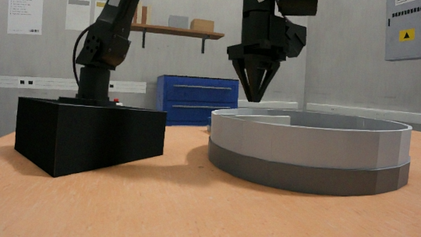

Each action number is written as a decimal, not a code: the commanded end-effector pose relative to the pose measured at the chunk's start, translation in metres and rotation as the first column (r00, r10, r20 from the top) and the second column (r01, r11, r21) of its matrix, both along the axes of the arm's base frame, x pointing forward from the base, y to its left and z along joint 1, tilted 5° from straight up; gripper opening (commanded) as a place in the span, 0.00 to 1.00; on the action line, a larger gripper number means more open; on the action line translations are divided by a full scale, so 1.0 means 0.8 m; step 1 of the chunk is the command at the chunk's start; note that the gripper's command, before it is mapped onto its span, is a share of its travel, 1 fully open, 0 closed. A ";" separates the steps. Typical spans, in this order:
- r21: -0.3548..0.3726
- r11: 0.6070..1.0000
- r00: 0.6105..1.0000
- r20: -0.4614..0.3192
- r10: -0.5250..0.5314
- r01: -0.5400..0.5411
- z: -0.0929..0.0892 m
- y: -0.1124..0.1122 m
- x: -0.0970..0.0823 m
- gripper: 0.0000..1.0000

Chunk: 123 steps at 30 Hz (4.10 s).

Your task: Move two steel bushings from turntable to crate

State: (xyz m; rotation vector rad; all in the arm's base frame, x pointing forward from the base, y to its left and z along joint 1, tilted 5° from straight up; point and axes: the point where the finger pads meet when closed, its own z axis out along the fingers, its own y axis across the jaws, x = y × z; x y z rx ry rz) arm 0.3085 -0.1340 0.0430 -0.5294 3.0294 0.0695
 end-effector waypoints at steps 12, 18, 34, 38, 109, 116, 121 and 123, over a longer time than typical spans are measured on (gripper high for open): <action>-0.012 1.000 0.999 0.053 0.002 -0.001 -0.012 0.002 0.015 0.13; -0.009 1.000 0.999 0.047 0.002 -0.001 -0.012 0.003 0.013 0.13; -0.009 1.000 0.999 0.046 0.002 -0.001 -0.012 0.003 0.013 0.13; -0.009 1.000 0.999 0.046 0.002 -0.001 -0.012 0.003 0.013 0.13; -0.005 1.000 0.999 0.036 -0.002 0.003 -0.019 0.000 0.000 0.13; -0.005 1.000 0.999 0.036 -0.002 0.003 -0.019 0.000 0.000 0.13; -0.005 1.000 0.999 0.036 -0.002 0.003 -0.019 0.000 0.000 0.13; -0.005 1.000 0.999 0.036 -0.002 0.003 -0.019 0.000 0.000 0.13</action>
